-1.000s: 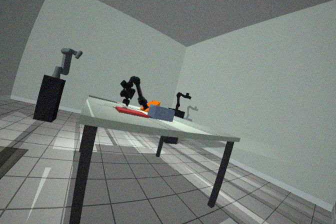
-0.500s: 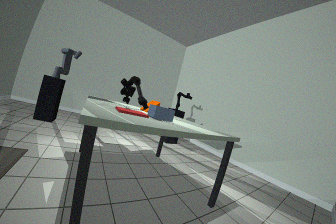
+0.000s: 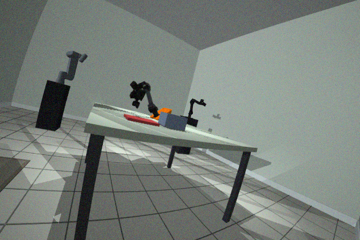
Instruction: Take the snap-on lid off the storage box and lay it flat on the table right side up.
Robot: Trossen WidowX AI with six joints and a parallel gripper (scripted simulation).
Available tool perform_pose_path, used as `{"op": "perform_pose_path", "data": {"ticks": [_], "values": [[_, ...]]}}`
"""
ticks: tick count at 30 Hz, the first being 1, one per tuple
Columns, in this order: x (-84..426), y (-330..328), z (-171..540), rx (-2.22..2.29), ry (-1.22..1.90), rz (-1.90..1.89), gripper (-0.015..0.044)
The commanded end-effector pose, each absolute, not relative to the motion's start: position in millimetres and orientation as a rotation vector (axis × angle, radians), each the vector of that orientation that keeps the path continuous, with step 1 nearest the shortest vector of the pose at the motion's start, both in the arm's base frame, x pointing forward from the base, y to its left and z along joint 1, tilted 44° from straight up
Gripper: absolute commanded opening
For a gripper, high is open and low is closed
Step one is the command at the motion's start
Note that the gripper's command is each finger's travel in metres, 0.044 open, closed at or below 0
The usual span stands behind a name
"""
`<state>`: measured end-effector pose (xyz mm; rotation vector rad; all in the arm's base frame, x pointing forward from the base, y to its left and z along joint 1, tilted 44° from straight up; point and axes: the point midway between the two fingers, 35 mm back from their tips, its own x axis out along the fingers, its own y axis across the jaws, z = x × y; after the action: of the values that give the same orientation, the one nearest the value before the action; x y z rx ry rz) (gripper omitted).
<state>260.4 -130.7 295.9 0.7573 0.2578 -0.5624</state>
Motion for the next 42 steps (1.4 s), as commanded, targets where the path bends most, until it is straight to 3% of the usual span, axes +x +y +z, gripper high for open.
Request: {"op": "perform_pose_path", "data": {"ticks": [1, 42], "values": [[257.0, -126.7, 301.2, 0.761, 0.253, -0.566, 0.044], [246.9, -110.9, 316.2, 0.763, 0.254, -0.566, 0.044]]}}
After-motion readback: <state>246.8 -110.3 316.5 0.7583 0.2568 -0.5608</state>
